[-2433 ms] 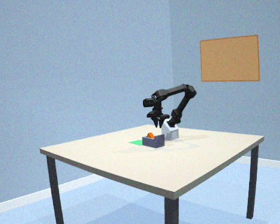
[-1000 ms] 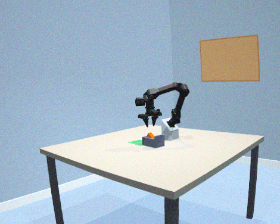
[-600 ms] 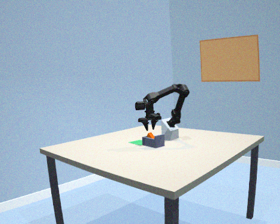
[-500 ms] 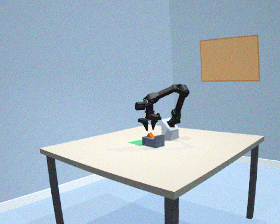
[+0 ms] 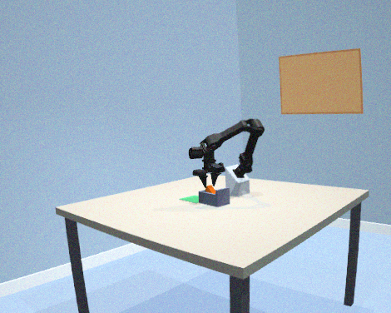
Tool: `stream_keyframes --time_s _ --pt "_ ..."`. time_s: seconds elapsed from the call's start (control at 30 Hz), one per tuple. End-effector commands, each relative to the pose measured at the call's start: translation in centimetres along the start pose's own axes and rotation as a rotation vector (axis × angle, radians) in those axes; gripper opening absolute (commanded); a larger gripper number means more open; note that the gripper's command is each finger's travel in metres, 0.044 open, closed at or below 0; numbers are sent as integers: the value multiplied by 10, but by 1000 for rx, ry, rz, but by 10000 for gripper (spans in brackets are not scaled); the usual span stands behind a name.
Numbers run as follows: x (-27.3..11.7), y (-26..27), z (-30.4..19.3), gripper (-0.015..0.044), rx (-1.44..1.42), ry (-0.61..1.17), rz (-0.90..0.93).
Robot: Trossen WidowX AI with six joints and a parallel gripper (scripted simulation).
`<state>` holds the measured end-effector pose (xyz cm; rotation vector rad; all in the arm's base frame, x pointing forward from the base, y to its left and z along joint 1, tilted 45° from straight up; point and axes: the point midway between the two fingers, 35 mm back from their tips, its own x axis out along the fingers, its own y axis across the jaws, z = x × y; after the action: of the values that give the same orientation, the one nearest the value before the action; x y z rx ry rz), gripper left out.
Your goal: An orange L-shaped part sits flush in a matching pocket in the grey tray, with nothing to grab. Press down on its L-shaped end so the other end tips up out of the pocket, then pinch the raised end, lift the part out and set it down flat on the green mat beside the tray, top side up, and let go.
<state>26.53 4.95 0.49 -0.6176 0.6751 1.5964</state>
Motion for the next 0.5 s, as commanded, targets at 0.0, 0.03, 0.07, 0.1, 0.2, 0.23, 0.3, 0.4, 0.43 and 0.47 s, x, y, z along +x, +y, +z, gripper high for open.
stream_keyframes --time_s 0.0,0.03,0.07,0.1,0.2,0.23,0.3,0.4,0.43,0.47 --pt "9 3 0 280 12 -7 9" --pt "10 3 0 280 12 -7 9" --pt "12 3 0 280 12 -7 9" --pt "14 3 0 280 12 -7 9" --pt "18 3 0 280 12 -8 9" --pt "20 3 0 280 12 -8 9" --pt "23 4 0 280 12 -9 9" --pt "25 4 0 280 12 -9 9" --pt "25 4 0 280 12 -9 9" --pt "25 4 0 280 12 -9 9"
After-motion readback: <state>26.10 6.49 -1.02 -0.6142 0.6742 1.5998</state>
